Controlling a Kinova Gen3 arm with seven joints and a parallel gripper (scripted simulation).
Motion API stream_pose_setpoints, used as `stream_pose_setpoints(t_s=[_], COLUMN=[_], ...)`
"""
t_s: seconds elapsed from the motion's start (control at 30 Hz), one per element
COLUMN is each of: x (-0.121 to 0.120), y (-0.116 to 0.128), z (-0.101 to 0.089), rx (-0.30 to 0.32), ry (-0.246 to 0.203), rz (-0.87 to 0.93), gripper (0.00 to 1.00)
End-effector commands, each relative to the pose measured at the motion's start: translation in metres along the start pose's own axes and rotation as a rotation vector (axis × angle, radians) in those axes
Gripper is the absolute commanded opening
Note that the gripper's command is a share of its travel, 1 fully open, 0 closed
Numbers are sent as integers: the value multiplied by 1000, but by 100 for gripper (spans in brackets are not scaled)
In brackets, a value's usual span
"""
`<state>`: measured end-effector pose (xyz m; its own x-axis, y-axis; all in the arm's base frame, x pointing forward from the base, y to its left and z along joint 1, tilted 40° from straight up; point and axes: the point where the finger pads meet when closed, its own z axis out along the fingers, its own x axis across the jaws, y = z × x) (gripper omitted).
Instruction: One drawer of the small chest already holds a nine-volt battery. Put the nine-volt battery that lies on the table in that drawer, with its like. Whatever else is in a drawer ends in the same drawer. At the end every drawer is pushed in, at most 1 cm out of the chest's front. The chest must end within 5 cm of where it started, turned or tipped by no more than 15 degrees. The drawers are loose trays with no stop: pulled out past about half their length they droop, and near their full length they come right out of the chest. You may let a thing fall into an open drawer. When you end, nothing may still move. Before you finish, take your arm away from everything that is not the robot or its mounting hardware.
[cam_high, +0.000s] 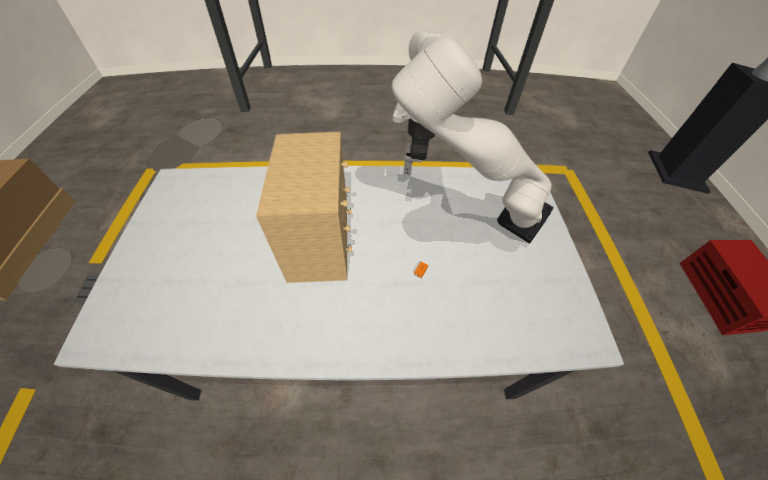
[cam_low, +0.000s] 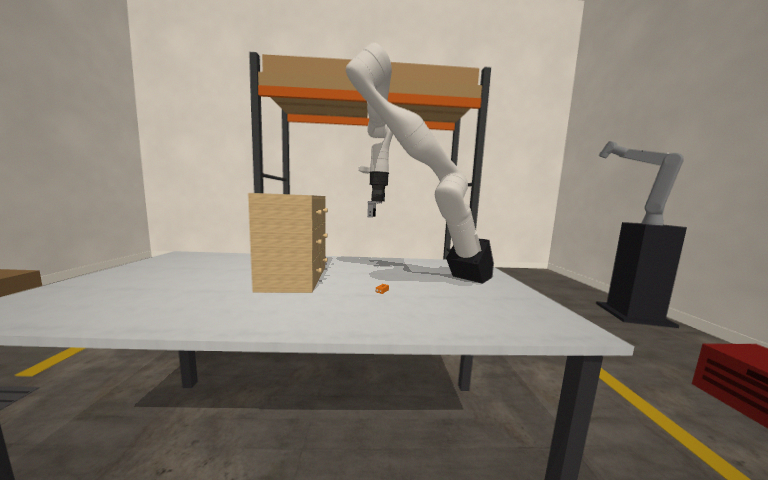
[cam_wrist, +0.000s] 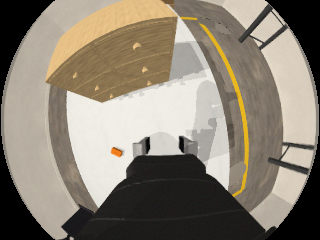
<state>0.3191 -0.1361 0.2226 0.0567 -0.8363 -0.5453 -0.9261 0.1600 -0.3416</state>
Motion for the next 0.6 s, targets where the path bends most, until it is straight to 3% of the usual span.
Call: stream_pose_setpoints(t_s=[0.0,0.57], x=[0,-1], y=[0,-6], z=[6,25], rx=[-3,-2], ry=[-3,-3], rz=[-37,-223], gripper=[100,100])
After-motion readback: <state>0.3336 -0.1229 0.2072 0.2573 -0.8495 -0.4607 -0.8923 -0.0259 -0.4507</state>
